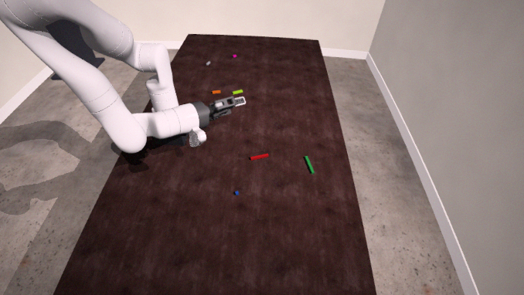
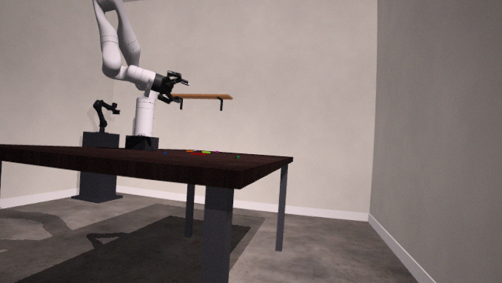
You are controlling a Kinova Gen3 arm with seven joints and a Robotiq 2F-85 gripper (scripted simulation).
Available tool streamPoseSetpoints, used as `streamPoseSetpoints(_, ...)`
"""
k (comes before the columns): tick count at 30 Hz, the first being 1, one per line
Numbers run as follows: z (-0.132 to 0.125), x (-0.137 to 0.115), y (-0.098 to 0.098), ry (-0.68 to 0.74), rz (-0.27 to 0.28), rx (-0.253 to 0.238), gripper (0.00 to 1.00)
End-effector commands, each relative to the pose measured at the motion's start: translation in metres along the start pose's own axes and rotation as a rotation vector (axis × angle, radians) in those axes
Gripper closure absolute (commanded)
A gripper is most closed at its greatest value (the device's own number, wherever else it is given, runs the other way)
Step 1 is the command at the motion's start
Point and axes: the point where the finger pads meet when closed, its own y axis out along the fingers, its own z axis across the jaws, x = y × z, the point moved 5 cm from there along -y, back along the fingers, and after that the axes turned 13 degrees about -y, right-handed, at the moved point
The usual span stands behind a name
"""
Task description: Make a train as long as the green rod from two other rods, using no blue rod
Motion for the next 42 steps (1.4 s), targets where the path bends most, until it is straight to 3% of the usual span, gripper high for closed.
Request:
streamPoseSetpoints(1, 0.001, 0.001, 0.003, -0.037, -0.015, 0.018, 0.0)
streamPoseSetpoints(29, 0.005, 0.005, 0.012, -0.181, -0.078, 0.085, 0.0)
streamPoseSetpoints(42, 0.009, 0.008, 0.019, -0.295, -0.132, 0.133, 0.0)
